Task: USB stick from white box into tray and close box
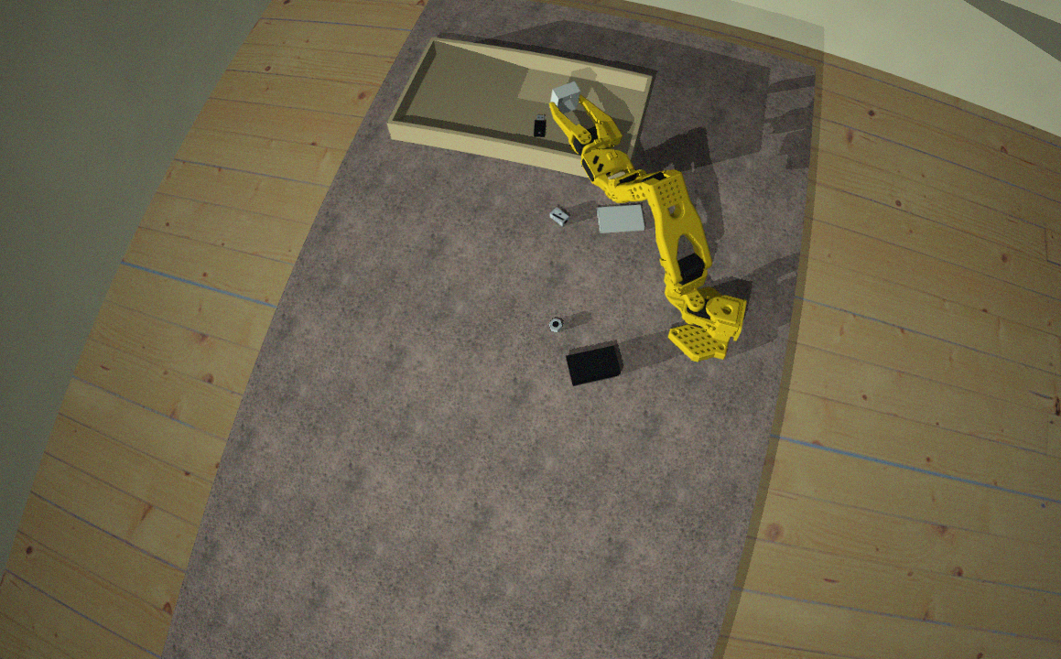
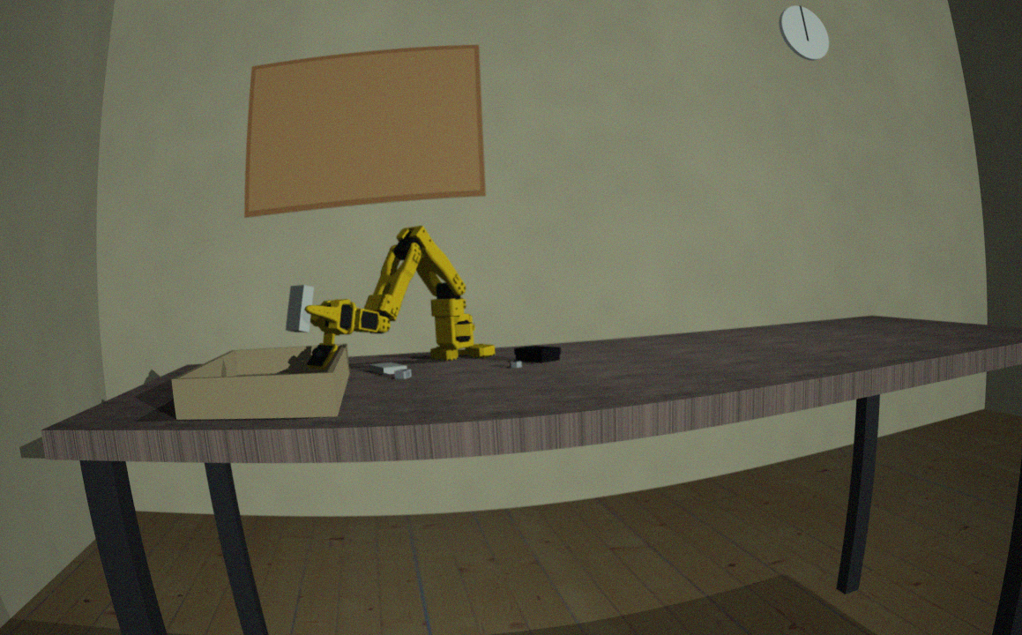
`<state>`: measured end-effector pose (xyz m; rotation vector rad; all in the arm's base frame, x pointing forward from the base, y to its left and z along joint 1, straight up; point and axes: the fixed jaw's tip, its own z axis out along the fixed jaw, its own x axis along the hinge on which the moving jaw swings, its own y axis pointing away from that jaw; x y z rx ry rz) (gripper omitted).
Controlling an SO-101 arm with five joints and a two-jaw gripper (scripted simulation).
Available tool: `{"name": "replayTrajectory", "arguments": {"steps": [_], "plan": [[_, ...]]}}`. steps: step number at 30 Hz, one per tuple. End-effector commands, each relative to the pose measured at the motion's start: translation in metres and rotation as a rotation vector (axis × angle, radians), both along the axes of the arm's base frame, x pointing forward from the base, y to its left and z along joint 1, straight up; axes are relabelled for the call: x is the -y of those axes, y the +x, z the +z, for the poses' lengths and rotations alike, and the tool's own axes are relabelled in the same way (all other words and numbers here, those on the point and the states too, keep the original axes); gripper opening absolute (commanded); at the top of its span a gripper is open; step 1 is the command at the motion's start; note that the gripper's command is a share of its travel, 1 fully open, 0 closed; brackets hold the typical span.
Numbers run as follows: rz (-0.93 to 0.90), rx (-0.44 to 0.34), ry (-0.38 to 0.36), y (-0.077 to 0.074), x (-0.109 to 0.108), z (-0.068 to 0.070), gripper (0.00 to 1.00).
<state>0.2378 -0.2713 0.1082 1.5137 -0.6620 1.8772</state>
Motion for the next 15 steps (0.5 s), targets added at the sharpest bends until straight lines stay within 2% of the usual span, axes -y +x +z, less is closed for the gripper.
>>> {"name": "replayTrajectory", "arguments": {"steps": [1,15], "plan": [[0.01,0.032,-0.016,0.002,-0.0018,0.0107,0.21],[0.009,-0.004,0.021,0.0041,0.0005,0.0072,0.21]]}}
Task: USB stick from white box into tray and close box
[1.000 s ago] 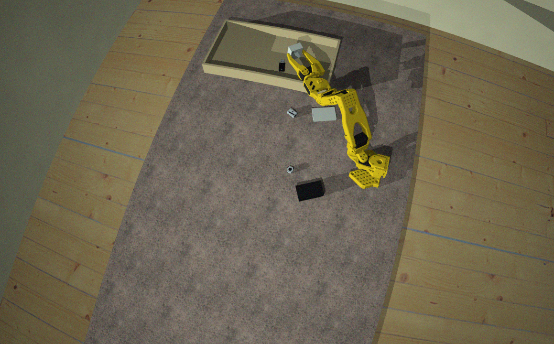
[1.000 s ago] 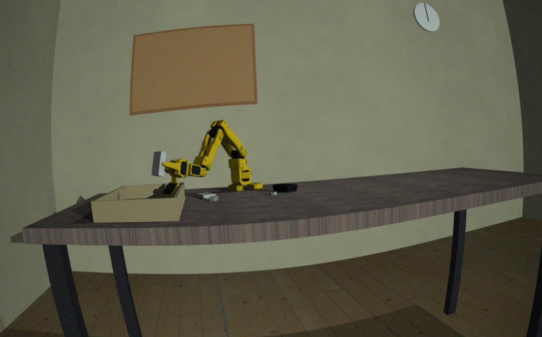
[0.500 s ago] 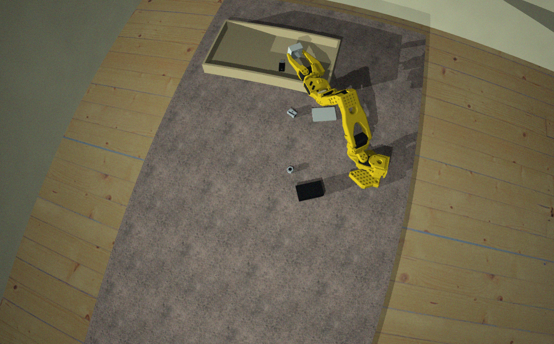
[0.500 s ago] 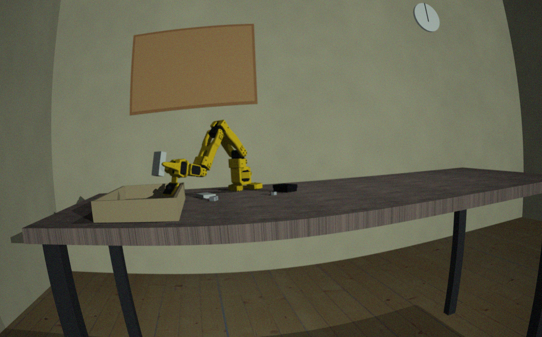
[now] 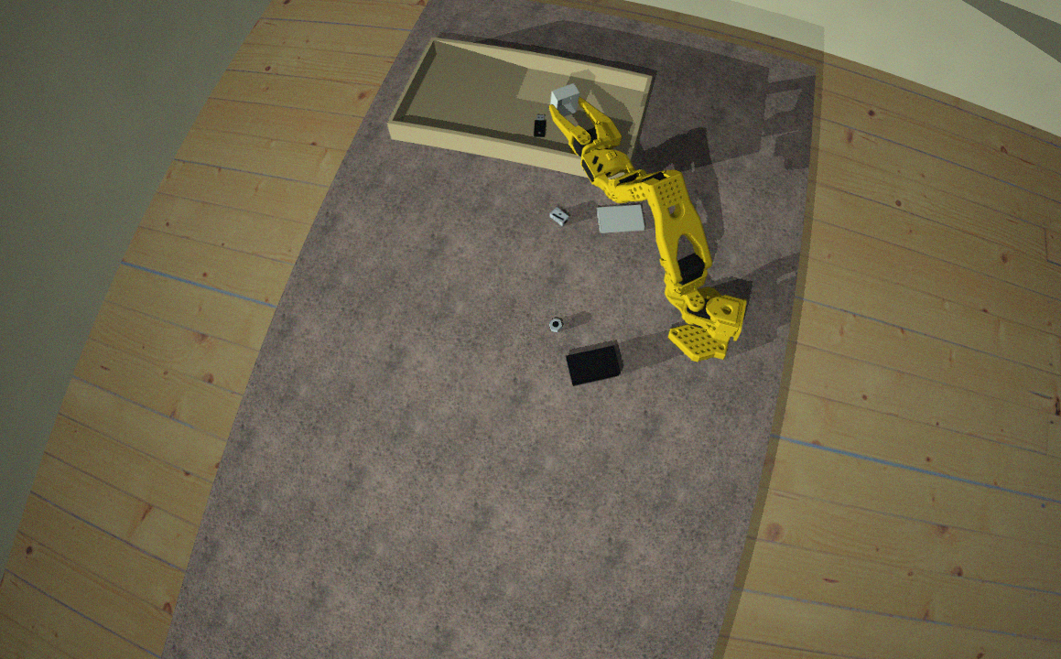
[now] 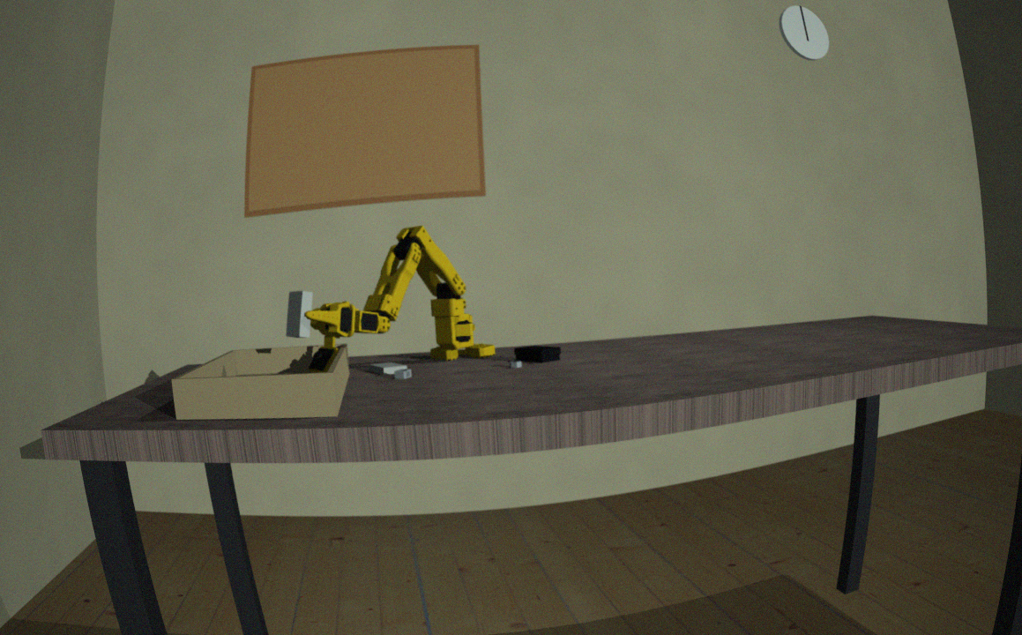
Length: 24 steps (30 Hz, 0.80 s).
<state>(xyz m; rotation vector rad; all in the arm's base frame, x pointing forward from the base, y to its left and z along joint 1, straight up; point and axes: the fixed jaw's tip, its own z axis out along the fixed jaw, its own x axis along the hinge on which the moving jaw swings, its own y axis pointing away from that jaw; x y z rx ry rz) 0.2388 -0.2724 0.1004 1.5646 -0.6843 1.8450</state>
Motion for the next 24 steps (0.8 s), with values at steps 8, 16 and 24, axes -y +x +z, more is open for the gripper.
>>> {"name": "replayTrajectory", "arguments": {"steps": [8,16,24], "plan": [[0.009,0.0,0.014,0.005,0.001,0.012,0.21],[0.008,-0.047,0.062,0.006,0.003,0.008,0.21],[0.008,-0.085,0.1,0.007,0.004,0.004,0.21]]}}
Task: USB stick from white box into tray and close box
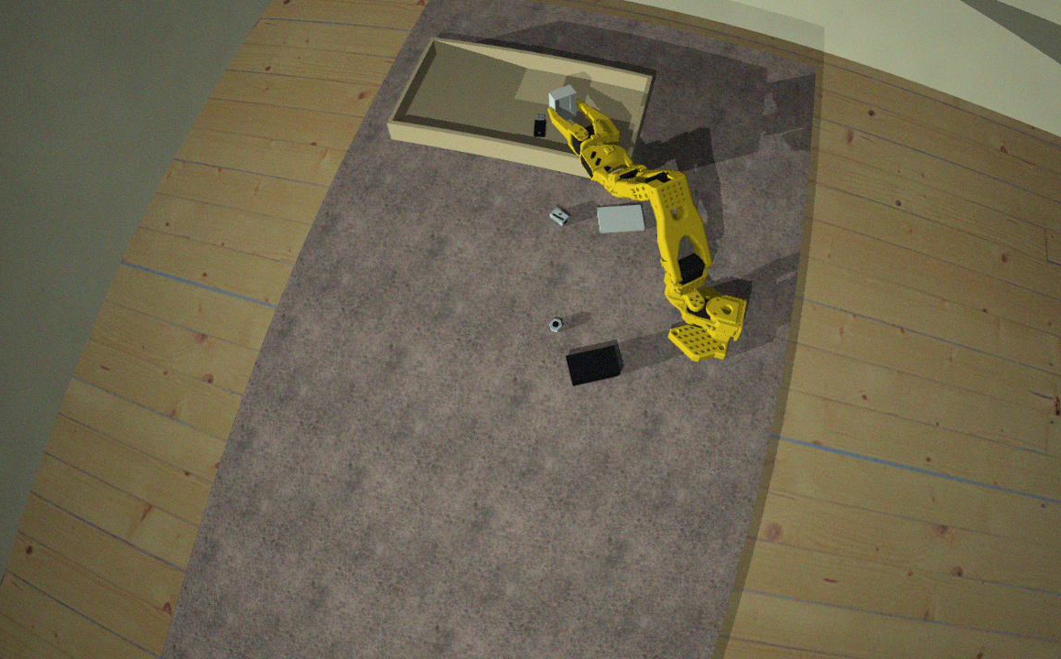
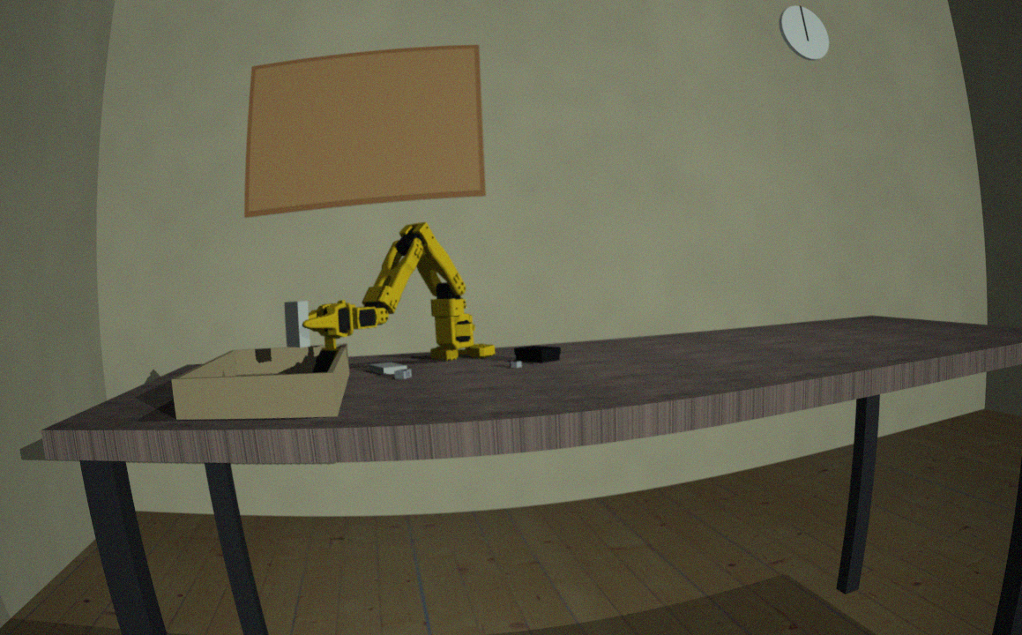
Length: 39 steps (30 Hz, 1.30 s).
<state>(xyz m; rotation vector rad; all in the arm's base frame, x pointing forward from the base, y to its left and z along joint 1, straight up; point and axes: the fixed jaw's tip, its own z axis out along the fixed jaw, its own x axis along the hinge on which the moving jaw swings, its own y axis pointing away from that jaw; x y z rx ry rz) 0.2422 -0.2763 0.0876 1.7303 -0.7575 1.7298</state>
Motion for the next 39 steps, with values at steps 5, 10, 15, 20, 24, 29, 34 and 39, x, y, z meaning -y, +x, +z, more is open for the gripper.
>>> {"name": "replayTrajectory", "arguments": {"steps": [5,10,15,20,24,29,34,39], "plan": [[0.008,-0.005,0.011,0.004,0.0,0.014,0.21],[0.008,-0.035,0.041,0.005,0.001,0.011,0.21],[0.008,-0.057,0.063,0.005,0.001,0.009,0.21],[0.008,-0.076,0.082,0.005,0.001,0.007,0.21],[0.008,-0.091,0.097,0.004,0.0,0.005,0.21],[0.008,-0.106,0.112,0.004,0.0,0.004,0.21],[0.008,-0.112,0.119,0.004,0.0,0.003,0.21],[0.008,-0.119,0.125,0.004,0.0,0.003,0.21]]}}
